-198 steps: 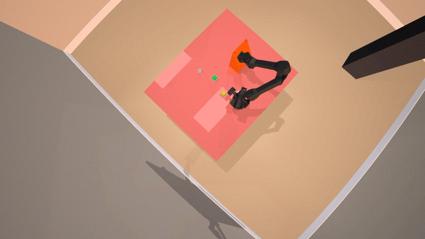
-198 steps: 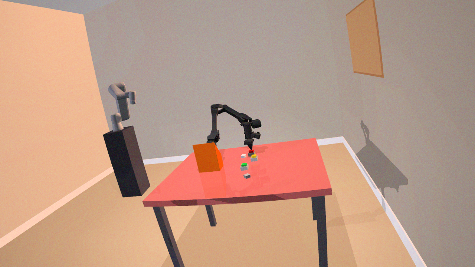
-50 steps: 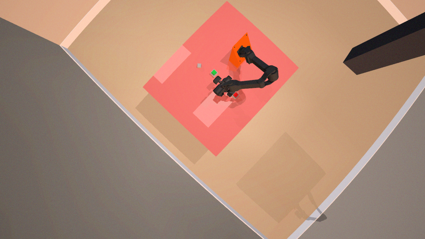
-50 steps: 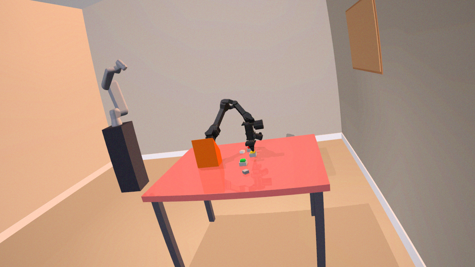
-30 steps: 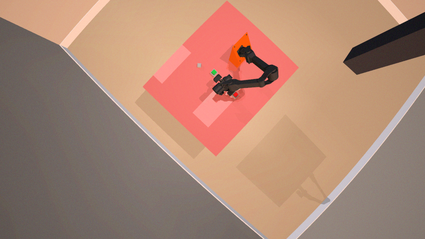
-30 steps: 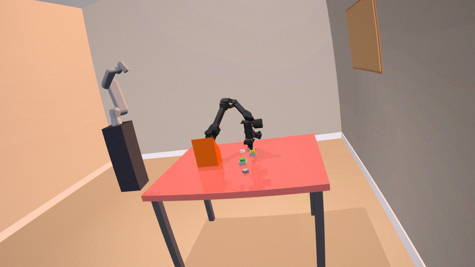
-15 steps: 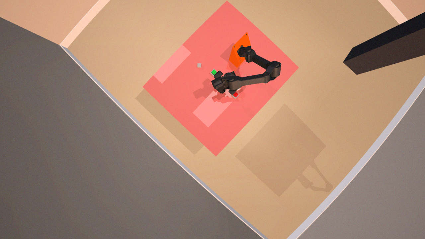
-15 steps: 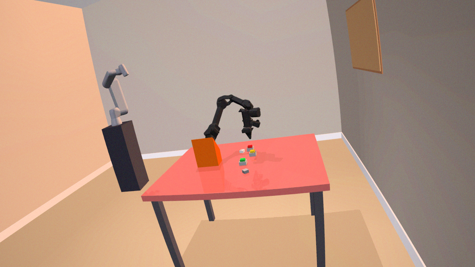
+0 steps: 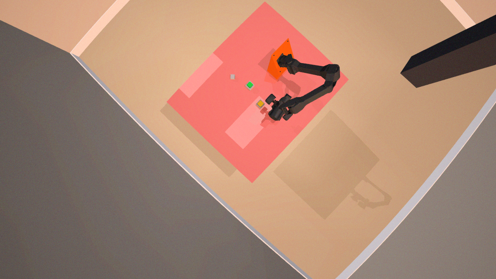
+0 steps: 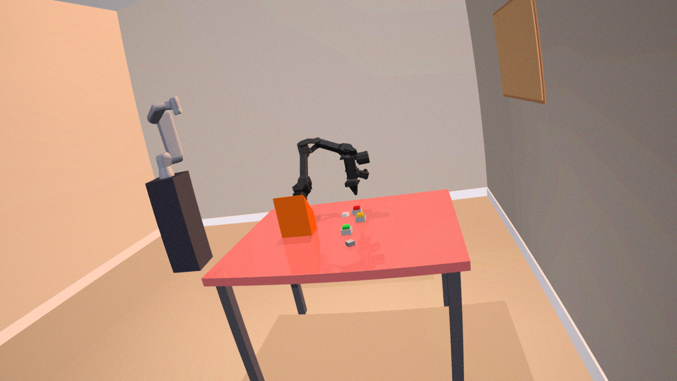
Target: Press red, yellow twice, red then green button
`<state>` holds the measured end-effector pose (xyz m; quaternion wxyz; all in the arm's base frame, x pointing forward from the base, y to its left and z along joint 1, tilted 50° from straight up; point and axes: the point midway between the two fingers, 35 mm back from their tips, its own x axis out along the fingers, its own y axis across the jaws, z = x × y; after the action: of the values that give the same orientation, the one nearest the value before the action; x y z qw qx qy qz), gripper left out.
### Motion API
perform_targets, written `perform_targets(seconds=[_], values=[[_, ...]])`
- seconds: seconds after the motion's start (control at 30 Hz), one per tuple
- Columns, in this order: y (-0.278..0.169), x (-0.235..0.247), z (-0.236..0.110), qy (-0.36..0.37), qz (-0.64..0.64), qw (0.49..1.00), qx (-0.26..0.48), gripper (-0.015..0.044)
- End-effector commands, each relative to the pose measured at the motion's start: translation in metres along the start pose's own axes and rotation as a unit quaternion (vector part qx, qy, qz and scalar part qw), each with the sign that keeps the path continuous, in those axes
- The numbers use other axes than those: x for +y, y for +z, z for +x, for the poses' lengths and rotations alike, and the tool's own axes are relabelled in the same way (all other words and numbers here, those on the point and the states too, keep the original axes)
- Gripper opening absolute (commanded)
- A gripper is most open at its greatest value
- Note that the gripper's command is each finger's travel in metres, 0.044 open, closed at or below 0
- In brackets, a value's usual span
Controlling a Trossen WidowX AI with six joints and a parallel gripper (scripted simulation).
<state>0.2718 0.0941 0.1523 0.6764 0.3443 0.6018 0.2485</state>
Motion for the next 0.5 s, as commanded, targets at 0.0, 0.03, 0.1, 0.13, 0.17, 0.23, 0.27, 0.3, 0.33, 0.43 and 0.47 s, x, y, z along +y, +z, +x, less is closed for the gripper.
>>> perform_targets(seconds=[0.0, 0.03, 0.1, 0.13, 0.17, 0.23, 0.27, 0.3, 0.33, 0.43, 0.47], values=[[-0.01, 0.001, 0.036, 0.001, 0.005, 1.0, 0.011, 0.002], [-0.01, 0.001, 0.039, 0.002, 0.005, 1.0, 0.011, 0.002], [-0.01, 0.001, 0.039, 0.002, 0.005, 1.0, 0.011, 0.002], [-0.01, 0.001, 0.039, 0.002, 0.005, 1.0, 0.011, 0.002], [-0.01, 0.001, 0.04, 0.002, 0.005, 1.0, 0.011, 0.002], [-0.01, 0.001, 0.043, 0.002, 0.005, 1.0, 0.012, 0.002], [-0.01, 0.001, 0.044, 0.002, 0.005, 1.0, 0.012, 0.002], [-0.01, 0.001, 0.046, 0.002, 0.005, 1.0, 0.012, 0.002], [-0.01, 0.001, 0.047, 0.002, 0.005, 1.0, 0.012, 0.002], [-0.01, 0.001, 0.052, 0.002, 0.005, 1.0, 0.012, 0.002], [-0.01, 0.001, 0.054, 0.002, 0.005, 1.0, 0.012, 0.002]])
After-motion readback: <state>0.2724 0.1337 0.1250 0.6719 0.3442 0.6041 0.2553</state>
